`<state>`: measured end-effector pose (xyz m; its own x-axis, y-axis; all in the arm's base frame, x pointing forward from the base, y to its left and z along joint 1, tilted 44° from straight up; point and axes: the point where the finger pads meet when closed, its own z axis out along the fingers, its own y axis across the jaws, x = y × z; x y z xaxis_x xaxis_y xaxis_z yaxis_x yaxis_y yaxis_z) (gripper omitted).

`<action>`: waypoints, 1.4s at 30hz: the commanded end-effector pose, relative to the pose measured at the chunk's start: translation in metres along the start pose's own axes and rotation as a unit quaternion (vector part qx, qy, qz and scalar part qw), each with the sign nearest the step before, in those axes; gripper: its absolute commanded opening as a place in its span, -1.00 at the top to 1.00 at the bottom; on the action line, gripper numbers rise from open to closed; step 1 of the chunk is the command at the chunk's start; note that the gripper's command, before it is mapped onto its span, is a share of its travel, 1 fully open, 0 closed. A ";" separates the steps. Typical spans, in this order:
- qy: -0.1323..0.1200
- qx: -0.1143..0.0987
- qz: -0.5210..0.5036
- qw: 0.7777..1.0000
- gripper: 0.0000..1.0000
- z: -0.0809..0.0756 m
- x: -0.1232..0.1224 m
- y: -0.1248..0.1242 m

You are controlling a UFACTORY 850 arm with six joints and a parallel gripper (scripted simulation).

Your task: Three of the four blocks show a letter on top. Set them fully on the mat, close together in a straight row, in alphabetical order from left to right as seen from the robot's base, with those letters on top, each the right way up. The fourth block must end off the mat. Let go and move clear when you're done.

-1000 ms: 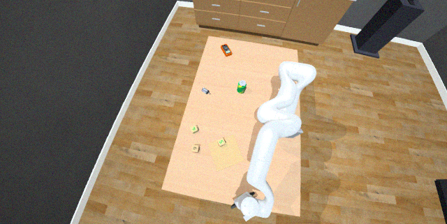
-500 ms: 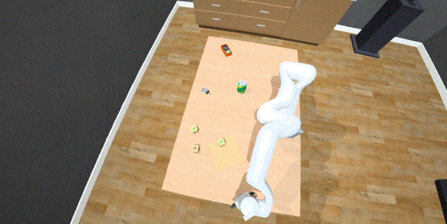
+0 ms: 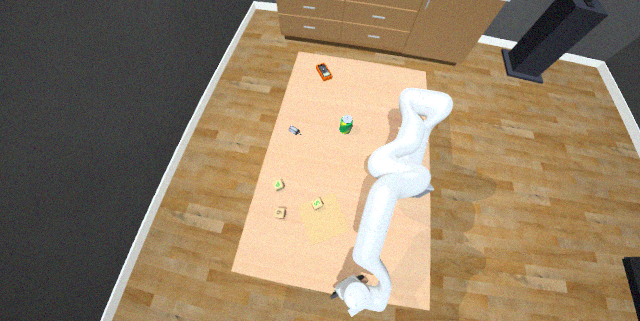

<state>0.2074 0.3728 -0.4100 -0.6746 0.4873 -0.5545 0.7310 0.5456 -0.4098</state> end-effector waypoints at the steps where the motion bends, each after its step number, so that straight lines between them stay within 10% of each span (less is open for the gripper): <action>1: 0.001 -0.001 0.000 1.000 -0.75 -0.002 0.000 0.001; 12: 0.001 -0.001 0.000 1.000 -0.75 -0.002 0.000 0.001; 13: 0.001 -0.001 0.000 1.000 -0.30 -0.002 0.000 0.001; 29: 0.001 -0.001 0.000 1.000 -0.30 -0.002 0.000 0.001; 30: 0.001 -0.001 0.000 1.000 0.12 -0.002 0.000 0.001; 42: 0.001 -0.001 0.000 1.000 0.12 -0.002 0.000 0.001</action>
<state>0.2074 0.3728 -0.4100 -0.6746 0.4873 -0.5545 0.7310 0.5457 -0.4097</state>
